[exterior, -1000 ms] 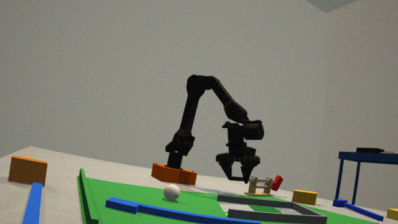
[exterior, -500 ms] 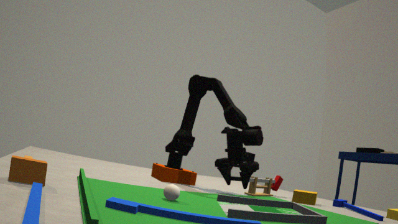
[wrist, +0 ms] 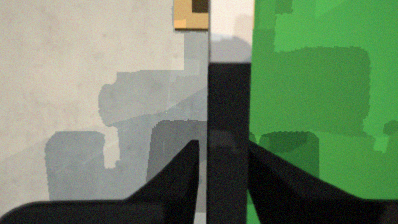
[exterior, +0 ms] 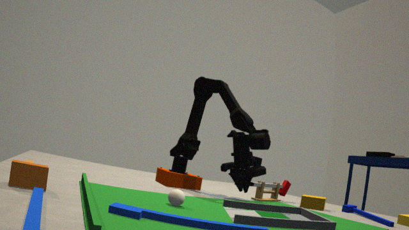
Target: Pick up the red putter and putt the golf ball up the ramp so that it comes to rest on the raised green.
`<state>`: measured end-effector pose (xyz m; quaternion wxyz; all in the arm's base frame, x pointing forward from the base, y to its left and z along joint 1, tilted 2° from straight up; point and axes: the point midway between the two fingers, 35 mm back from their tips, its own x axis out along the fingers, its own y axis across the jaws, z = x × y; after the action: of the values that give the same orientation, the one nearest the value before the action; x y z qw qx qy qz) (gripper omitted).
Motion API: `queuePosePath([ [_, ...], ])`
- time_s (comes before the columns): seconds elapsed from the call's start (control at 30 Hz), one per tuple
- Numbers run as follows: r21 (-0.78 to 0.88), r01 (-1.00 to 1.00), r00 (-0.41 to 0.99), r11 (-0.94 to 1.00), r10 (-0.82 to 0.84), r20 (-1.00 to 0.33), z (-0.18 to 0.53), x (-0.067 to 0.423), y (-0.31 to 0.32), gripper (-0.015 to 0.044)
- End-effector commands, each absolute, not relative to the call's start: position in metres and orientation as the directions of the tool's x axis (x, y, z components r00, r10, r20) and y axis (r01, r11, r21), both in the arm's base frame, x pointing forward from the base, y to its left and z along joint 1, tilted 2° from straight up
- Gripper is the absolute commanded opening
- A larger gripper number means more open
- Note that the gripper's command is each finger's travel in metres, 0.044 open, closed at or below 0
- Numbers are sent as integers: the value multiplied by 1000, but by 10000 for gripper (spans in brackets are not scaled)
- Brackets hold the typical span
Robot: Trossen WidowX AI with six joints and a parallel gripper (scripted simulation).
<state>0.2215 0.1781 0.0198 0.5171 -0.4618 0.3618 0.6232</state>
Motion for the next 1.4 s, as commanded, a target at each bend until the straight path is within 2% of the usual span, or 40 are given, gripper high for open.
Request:
queuePosePath([
  [0.0, -27, -979, -38, -203, 311, -950, 20, 222, 178, 40],
  [0.2, -27, -979, -38, -203, 311, -950, 21, 222, 178, 0],
  [0.77, -26, -979, -39, -203, 310, -950, 116, 221, 174, 0],
  [0.93, -19, -982, -39, -190, 299, -953, 111, 222, 171, 0],
  [1.37, 46, -985, -3, 166, 250, -968, 122, 250, 116, 0],
])
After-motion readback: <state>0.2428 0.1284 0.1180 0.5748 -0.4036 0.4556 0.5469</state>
